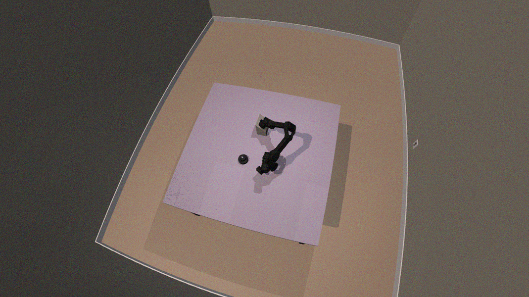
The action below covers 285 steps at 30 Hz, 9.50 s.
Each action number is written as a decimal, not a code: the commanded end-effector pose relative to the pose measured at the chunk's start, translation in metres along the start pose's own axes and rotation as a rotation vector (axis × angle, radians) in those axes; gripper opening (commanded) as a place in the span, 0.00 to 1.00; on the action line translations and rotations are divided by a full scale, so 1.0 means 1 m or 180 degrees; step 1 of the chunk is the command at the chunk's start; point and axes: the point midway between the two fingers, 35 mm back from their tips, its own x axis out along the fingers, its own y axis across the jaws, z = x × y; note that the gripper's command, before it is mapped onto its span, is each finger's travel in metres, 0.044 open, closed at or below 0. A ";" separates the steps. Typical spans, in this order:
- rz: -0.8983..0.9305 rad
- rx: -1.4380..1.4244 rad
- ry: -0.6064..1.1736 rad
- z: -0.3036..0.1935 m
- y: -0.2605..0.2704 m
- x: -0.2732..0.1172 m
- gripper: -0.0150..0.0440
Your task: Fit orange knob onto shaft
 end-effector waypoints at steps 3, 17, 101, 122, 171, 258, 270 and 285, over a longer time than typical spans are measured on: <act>-0.0001 -0.0007 0.0003 0.000 0.000 -0.002 1.00; -0.0004 0.0000 0.0009 0.000 0.000 -0.060 1.00; -0.1723 0.9861 0.0002 0.015 0.000 -0.035 1.00; -0.1715 0.9862 0.0007 0.015 0.000 -0.001 1.00; -0.0485 0.9993 -0.0008 0.002 0.000 -0.007 0.56; 0.3619 0.9349 -0.0018 -0.063 0.000 -0.011 0.56; 0.3626 0.9354 -0.0047 -0.061 -0.001 -0.011 0.69; 0.3626 0.9354 -0.0047 -0.061 -0.001 -0.011 0.69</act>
